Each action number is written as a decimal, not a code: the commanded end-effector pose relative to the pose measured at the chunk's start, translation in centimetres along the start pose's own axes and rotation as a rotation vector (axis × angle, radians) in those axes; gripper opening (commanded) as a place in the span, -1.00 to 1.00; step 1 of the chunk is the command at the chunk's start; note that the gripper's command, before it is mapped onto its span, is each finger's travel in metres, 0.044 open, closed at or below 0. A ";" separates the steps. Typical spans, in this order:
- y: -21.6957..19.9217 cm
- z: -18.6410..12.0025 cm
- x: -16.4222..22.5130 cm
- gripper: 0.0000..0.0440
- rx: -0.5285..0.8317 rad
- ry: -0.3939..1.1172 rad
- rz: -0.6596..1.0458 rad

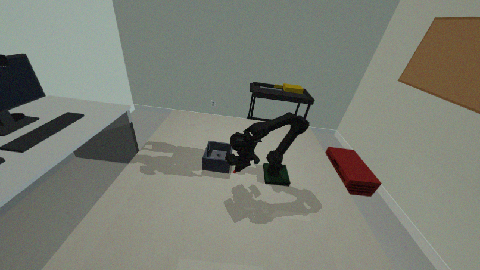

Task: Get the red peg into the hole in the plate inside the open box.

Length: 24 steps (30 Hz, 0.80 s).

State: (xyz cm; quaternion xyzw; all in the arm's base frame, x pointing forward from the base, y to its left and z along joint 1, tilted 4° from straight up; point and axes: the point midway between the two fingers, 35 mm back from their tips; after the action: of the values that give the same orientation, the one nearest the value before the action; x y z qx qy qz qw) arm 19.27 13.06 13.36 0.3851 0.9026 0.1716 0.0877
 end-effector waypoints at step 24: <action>2.0 -2.0 -10.8 -1.00 -0.033 -0.225 0.128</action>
State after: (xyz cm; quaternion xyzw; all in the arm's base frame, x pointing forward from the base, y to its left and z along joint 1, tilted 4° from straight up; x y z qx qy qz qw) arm 26.78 6.46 16.02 0.4544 0.8607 0.1475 0.1759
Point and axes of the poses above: the point midway between the two fingers, 35 mm back from their tips, its own z axis out along the fingers, its own y axis across the jaws, x = y × z, and after that the axes turned 2 degrees about -z, right-handed
